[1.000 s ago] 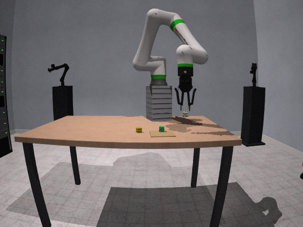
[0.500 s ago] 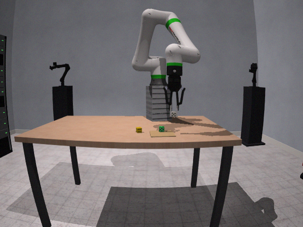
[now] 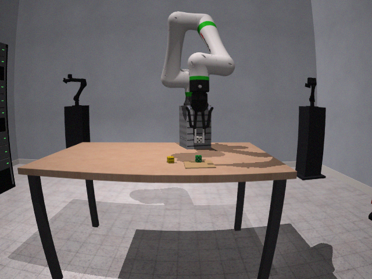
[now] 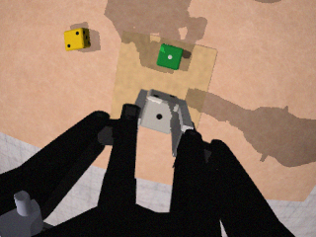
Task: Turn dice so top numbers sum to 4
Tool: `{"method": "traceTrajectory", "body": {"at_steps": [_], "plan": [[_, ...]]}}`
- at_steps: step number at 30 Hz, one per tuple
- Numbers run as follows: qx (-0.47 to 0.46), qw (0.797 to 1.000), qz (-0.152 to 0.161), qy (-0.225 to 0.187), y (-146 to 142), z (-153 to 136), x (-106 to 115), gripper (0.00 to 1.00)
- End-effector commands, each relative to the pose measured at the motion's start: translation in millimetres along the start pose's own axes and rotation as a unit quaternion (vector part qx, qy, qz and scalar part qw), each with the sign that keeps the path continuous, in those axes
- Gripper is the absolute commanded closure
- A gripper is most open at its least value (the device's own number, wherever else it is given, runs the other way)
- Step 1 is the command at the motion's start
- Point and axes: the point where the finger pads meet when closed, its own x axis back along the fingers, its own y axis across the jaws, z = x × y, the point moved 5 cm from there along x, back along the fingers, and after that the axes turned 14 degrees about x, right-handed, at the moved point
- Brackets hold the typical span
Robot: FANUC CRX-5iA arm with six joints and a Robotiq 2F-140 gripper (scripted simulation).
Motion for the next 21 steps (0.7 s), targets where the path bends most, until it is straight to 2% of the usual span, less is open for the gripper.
{"method": "traceTrajectory", "body": {"at_steps": [1, 10, 21], "plan": [[0.000, 1.000, 0.000, 0.000, -0.2, -0.2, 0.1, 0.84], [0.000, 1.000, 0.000, 0.000, -0.2, -0.3, -7.6, 0.84], [0.000, 1.000, 0.000, 0.000, -0.4, -0.6, -54.2, 0.84]]}}
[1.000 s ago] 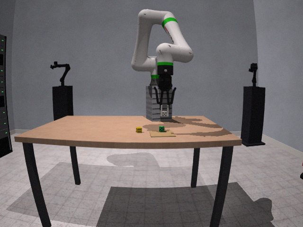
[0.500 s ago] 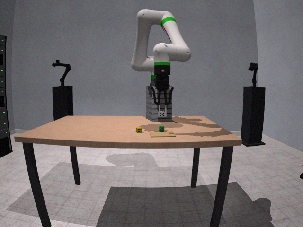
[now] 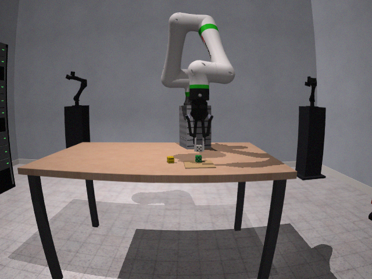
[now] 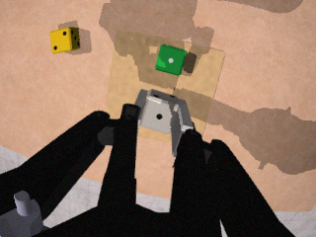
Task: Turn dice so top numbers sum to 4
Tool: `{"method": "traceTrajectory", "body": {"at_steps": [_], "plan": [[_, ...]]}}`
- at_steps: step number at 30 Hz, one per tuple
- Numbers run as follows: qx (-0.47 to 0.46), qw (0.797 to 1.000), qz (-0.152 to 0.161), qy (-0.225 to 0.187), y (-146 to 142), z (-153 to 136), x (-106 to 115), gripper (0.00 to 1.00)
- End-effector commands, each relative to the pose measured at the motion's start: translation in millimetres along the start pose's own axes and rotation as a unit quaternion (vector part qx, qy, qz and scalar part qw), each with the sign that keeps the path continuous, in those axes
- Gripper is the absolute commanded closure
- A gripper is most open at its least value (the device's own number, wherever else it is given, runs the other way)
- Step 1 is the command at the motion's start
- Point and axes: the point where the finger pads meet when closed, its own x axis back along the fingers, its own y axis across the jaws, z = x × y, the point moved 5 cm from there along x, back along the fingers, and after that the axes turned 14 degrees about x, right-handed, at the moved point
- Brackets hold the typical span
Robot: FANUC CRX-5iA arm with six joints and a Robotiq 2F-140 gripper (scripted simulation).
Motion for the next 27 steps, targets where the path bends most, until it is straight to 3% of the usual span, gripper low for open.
{"method": "traceTrajectory", "body": {"at_steps": [1, 13, 27], "plan": [[0.000, 1.000, 0.000, 0.000, -0.2, -0.8, -19.0, 0.84], [0.000, 1.000, 0.000, 0.000, -0.4, -1.1, -52.5, 0.84], [0.000, 1.000, 0.000, 0.000, -0.5, -1.1, -55.8, 0.84]]}}
